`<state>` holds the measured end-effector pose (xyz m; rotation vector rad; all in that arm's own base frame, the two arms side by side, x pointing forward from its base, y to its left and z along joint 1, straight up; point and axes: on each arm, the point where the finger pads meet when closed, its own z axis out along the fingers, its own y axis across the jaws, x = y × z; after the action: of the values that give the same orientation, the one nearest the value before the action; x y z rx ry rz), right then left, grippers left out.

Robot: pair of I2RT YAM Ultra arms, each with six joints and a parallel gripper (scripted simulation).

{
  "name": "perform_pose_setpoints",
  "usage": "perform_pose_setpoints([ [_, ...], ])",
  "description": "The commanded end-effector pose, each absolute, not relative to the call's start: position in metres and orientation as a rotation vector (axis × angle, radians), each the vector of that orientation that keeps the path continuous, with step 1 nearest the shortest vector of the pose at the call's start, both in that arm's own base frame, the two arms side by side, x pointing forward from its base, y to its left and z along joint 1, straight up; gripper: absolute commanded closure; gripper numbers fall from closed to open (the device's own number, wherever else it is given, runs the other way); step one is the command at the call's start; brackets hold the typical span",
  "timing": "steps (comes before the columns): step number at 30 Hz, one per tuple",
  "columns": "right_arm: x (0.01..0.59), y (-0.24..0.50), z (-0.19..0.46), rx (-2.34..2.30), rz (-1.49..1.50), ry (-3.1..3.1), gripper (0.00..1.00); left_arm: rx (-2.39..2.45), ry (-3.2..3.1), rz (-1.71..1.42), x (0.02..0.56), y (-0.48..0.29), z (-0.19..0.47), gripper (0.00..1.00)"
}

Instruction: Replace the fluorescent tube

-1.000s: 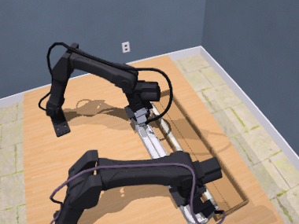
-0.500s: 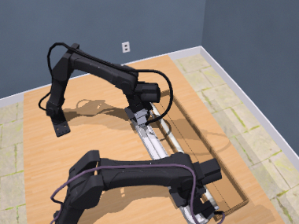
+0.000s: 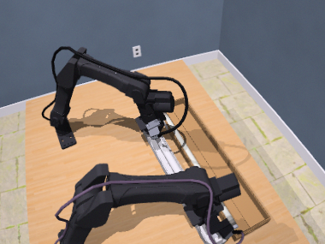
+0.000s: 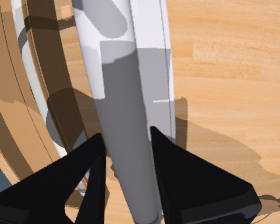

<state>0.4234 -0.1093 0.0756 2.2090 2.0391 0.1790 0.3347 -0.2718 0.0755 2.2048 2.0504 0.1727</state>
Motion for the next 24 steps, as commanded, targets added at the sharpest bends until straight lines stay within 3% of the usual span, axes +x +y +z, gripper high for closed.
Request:
perform_pose_setpoints([
  [1,0.4306,-0.1124,0.088,2.186,0.211,2.021,0.89,2.16,2.017,0.155,0.3412,-0.2823,0.087,0.51],
  [16,0.4306,-0.1125,0.088,2.186,0.211,2.021,0.89,2.189,2.04,0.151,0.3345,-0.2763,0.0854,0.51],
  [17,0.4306,-0.1125,0.088,2.186,0.211,2.021,0.51,2.189,2.04,0.151,0.3345,-0.2763,0.0854,0.51],
  [24,0.4306,-0.1125,0.088,2.186,0.211,2.021,0.51,2.189,2.04,0.151,0.3345,-0.2763,0.0854,0.51],
])
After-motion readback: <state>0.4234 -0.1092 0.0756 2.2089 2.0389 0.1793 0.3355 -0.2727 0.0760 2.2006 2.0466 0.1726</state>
